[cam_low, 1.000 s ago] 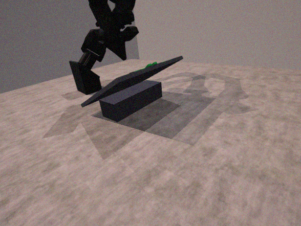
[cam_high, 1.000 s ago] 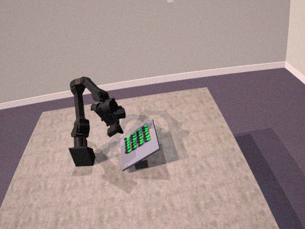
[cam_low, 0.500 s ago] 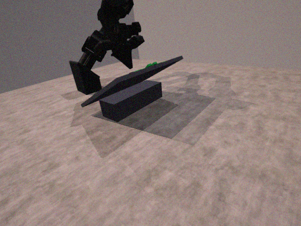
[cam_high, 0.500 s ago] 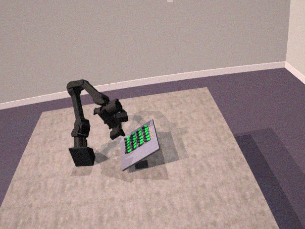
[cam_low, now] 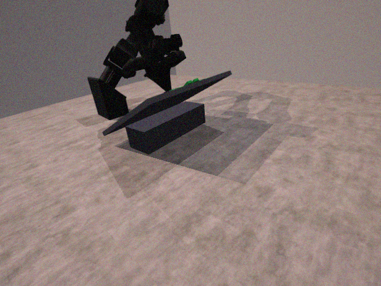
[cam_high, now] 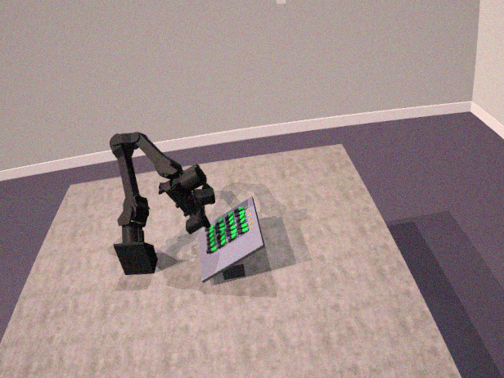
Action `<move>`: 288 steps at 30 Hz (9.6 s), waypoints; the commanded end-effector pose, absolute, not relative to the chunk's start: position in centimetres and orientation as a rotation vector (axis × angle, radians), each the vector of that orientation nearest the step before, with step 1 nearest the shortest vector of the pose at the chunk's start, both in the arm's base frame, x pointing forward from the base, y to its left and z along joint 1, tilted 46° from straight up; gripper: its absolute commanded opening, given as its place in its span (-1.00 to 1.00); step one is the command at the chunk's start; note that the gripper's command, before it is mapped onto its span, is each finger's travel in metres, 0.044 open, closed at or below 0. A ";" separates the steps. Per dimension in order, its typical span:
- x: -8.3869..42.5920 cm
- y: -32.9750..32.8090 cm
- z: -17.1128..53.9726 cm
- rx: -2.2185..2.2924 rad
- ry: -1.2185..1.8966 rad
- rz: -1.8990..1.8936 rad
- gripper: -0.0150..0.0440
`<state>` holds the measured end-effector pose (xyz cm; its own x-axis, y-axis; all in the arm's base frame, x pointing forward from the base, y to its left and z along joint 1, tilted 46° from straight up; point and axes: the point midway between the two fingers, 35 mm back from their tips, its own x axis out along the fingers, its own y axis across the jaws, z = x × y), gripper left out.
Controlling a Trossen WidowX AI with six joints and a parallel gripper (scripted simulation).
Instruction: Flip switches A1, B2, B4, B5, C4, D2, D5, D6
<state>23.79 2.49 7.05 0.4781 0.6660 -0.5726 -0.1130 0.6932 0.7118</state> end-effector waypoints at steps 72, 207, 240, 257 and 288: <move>24.4 3.6 6.0 0.665 0.972 0.515 -0.49; 23.3 -4.1 2.8 0.657 0.966 0.501 -0.49; 22.4 -3.9 -0.2 0.671 0.924 0.492 -0.49; 23.3 -2.7 -1.2 0.671 0.924 0.492 -0.49; 23.3 -2.6 -1.3 0.671 0.924 0.493 -0.49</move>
